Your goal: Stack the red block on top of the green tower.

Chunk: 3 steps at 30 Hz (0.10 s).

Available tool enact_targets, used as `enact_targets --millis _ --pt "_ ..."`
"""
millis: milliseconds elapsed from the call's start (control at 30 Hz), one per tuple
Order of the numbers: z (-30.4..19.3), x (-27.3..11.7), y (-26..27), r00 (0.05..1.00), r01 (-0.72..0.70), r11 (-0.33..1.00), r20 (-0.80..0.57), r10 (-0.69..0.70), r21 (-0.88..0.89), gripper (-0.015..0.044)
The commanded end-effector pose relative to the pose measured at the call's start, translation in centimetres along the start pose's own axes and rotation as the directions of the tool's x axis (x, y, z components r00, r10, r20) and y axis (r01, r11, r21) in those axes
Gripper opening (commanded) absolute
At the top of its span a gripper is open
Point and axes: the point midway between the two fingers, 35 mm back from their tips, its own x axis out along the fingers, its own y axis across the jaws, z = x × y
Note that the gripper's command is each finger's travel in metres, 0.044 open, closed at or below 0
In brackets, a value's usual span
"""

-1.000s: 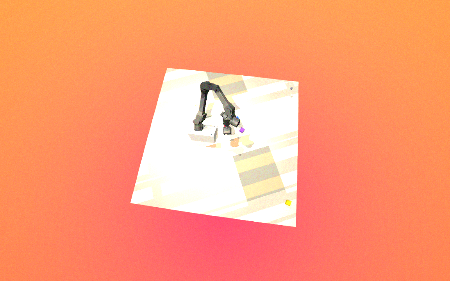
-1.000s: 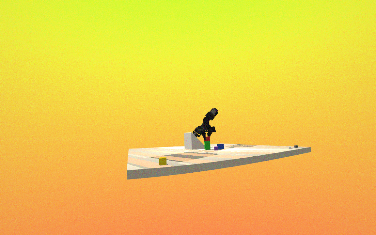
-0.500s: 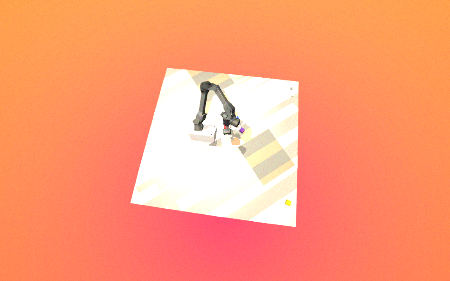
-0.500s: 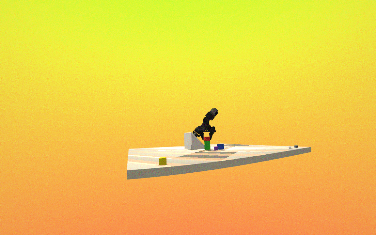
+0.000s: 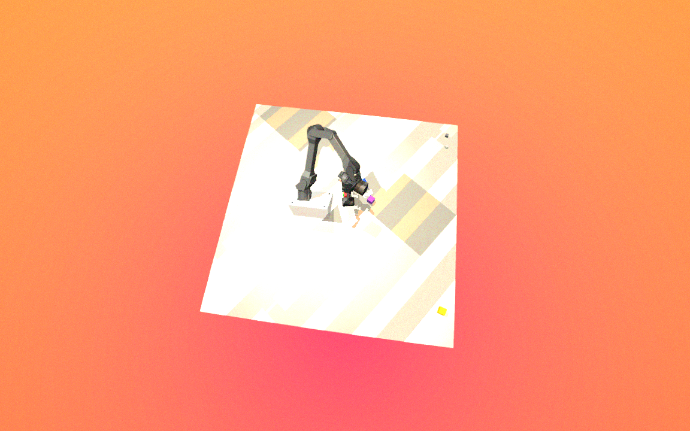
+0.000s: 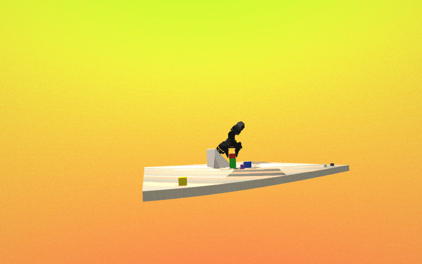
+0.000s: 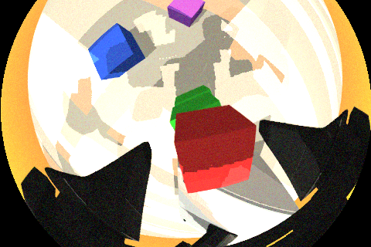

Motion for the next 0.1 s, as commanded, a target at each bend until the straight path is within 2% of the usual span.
enact_targets --millis 0,67 --pt "0.00 0.00 0.00 1.000 0.000 1.000 0.000 0.000 0.000 0.0440" --pt "0.00 0.00 0.00 1.000 0.000 1.000 0.000 0.000 0.000 0.0440"
